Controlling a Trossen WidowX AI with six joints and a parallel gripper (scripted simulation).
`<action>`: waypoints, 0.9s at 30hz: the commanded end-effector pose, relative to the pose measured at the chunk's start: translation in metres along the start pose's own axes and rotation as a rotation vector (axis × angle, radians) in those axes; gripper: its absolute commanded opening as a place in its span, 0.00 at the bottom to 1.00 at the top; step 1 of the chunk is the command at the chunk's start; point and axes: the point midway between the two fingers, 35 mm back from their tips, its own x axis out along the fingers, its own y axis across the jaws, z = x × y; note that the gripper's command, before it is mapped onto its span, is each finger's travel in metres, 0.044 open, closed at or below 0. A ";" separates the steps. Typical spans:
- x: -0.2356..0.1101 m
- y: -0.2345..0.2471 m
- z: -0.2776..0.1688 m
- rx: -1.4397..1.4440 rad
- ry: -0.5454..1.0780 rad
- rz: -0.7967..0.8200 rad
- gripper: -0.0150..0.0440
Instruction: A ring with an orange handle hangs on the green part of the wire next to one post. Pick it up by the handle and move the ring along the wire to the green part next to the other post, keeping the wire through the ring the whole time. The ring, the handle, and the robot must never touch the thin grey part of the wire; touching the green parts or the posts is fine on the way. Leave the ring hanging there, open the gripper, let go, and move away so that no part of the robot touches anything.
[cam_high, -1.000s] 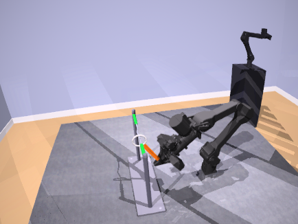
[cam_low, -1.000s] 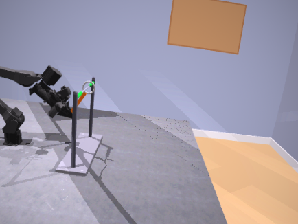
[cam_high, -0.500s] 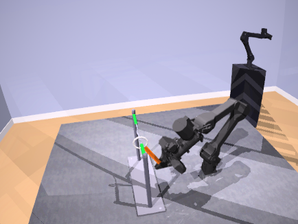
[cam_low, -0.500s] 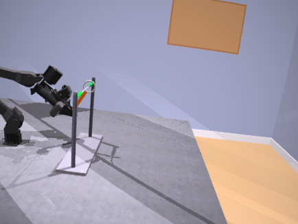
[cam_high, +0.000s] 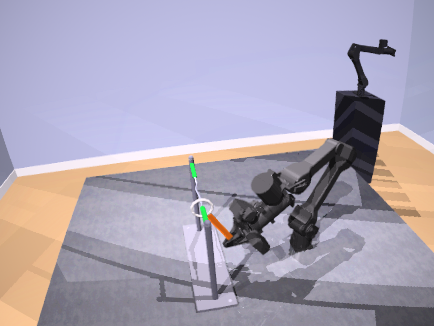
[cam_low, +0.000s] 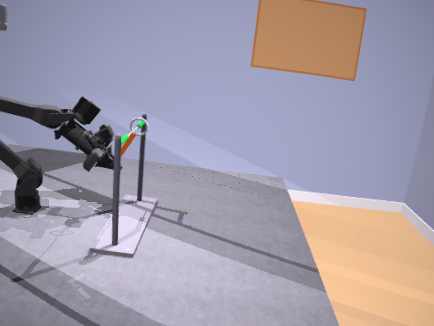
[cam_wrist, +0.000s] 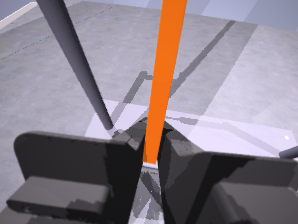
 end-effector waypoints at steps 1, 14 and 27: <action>0.001 0.004 0.000 0.005 -0.004 0.000 0.00; 0.002 0.016 0.000 0.005 -0.011 0.009 0.00; 0.011 0.016 -0.013 0.005 -0.011 0.010 0.00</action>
